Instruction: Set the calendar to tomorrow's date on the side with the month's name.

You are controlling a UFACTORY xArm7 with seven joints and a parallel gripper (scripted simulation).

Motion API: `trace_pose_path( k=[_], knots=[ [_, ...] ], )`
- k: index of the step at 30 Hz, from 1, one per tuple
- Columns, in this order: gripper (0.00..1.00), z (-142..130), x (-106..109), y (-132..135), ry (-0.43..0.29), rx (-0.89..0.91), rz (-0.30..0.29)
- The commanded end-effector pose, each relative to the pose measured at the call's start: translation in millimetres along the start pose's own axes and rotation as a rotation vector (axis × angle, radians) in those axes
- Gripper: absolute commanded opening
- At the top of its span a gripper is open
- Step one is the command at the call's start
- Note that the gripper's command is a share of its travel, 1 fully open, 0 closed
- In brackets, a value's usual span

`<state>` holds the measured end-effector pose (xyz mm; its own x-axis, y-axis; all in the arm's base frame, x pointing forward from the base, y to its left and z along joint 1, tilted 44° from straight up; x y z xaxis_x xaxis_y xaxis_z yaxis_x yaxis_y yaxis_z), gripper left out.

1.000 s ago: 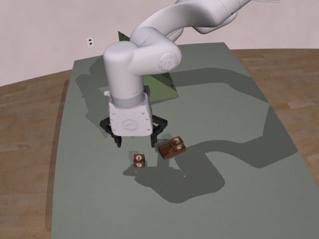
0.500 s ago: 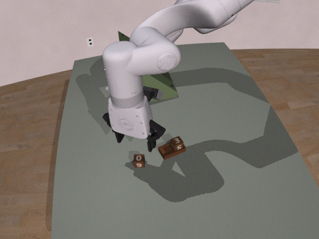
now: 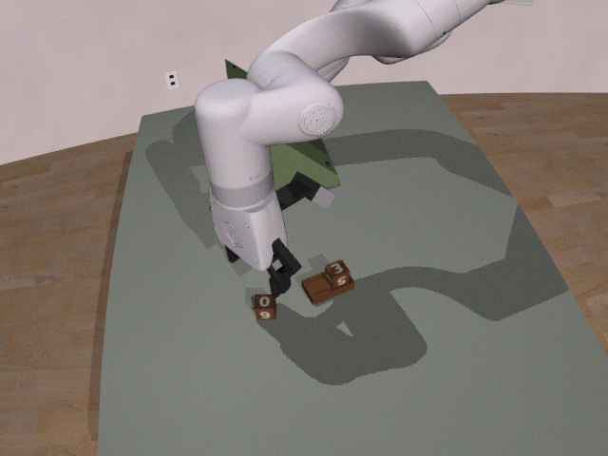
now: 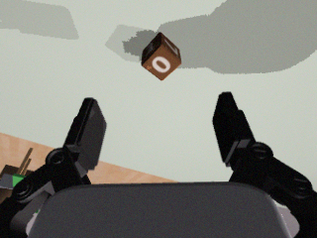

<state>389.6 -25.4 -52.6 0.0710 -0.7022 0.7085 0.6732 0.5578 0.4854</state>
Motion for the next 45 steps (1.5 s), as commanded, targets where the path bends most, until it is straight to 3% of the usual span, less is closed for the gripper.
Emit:
trace_pose_path(
  k=[1, 45],
  knots=[
    [1.00, -1.4, 1.9, -0.2, 0.000, -0.174, 0.006],
    [1.00, -1.7, 2.6, -0.4, -0.004, -1.390, 0.005]
  ],
)
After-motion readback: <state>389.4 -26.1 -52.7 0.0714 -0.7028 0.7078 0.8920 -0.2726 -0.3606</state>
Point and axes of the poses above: the point where the finger pads meet when closed, its own x axis back along the fingers, its own y axis across the jaws, z = x × y, the point moved 3 cm from there along x, back along the fingers, and after that the axes turned 10 degrees about x, right-handed, at the moved point
